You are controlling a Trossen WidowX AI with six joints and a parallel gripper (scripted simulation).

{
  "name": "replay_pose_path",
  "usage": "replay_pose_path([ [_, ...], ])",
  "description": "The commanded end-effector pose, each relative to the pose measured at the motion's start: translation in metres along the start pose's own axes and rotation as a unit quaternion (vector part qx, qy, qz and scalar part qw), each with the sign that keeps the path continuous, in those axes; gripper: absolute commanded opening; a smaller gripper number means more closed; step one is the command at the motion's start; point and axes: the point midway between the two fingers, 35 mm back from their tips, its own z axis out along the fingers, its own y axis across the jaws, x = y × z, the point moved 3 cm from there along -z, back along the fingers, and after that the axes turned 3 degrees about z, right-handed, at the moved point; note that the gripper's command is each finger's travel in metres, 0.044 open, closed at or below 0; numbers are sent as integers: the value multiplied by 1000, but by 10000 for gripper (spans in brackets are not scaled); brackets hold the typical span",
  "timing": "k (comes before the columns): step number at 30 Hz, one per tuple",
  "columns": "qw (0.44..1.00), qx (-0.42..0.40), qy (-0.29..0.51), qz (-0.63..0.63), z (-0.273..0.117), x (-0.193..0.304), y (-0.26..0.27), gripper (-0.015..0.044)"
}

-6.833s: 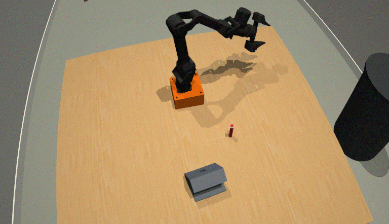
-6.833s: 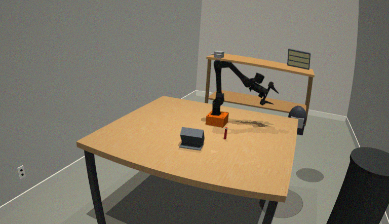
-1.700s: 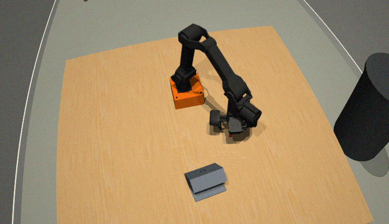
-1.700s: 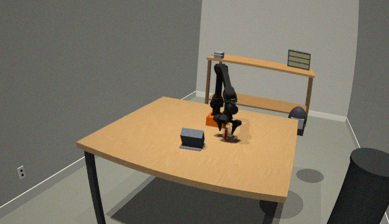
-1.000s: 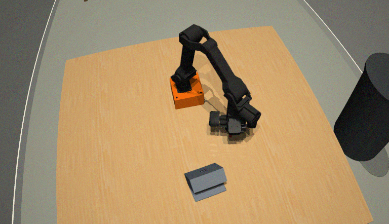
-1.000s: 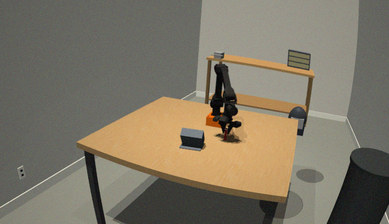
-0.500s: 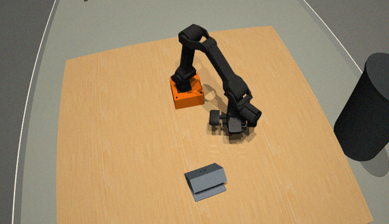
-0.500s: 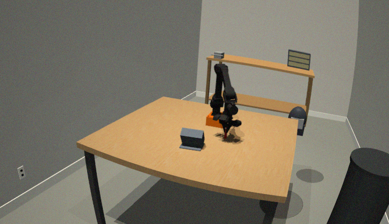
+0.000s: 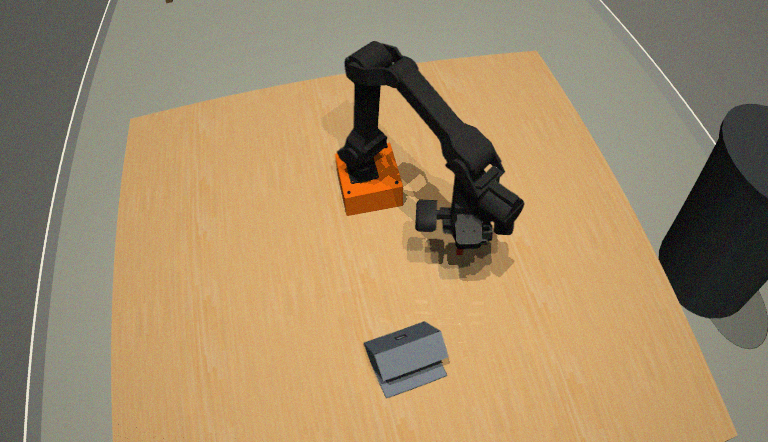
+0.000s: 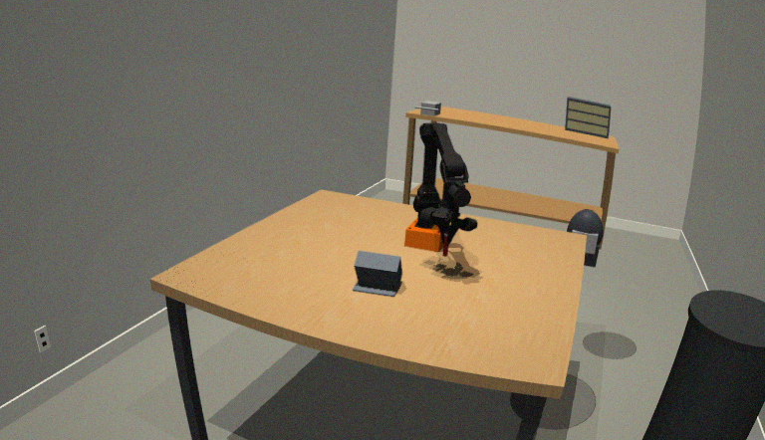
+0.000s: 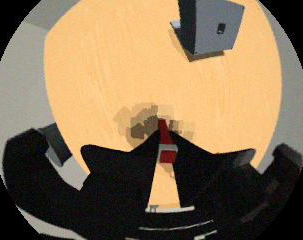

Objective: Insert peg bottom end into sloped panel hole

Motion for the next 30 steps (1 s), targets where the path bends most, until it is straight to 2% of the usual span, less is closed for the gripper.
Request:
replay_pose_path([
  [1, 1000, -1, 2, 2, -11, 0, 0, 0],
  [30, 991, -70, -25, 108, -9, -24, -24, 0],
])
